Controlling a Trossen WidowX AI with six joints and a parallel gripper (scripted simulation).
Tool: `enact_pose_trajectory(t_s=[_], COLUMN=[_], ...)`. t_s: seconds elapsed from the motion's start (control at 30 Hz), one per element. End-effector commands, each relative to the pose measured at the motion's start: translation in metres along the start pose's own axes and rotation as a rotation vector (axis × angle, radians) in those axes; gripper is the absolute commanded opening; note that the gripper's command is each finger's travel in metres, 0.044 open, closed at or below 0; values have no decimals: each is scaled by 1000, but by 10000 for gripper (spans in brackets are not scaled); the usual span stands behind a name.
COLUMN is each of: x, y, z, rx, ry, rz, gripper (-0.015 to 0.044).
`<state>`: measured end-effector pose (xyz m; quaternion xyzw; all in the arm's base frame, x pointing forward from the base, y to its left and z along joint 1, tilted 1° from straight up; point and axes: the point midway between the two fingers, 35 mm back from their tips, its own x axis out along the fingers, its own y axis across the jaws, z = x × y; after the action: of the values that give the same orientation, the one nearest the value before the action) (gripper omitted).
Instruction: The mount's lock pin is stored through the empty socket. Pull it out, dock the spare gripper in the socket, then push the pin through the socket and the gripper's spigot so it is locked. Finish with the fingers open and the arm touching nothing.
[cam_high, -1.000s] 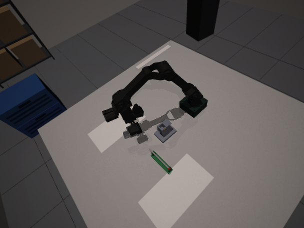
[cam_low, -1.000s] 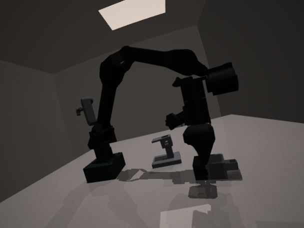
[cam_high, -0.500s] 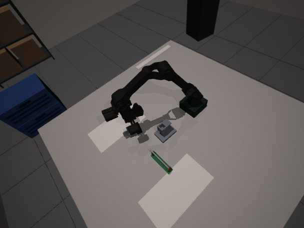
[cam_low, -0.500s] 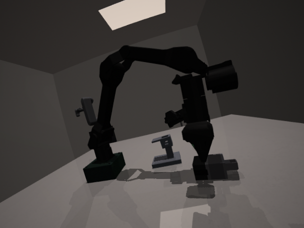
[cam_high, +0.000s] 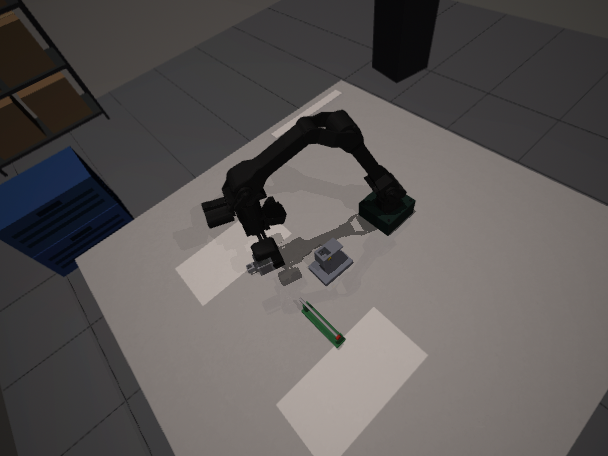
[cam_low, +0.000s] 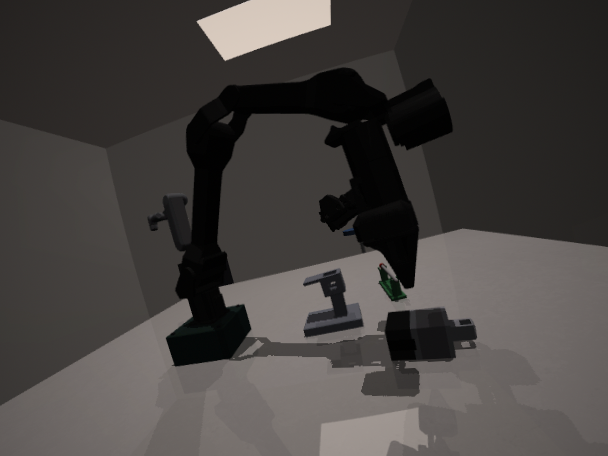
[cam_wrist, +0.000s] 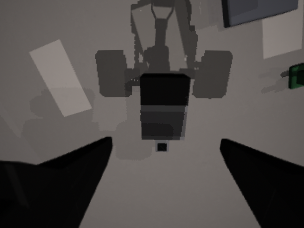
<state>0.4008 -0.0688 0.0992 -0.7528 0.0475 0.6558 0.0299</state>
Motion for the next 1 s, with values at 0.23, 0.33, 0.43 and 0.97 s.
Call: enact_pose_trajectory(t_s=[0.23,0.33,0.43,0.97], x=[-23,-23,-23,47], y=[-1,-1,-1,-1], z=[-1,-1,-3,3], rx=[-2,-2,-2,-2], ry=[434,434,434,433], rz=[0,0,0,0], gripper=[440,440,440,440])
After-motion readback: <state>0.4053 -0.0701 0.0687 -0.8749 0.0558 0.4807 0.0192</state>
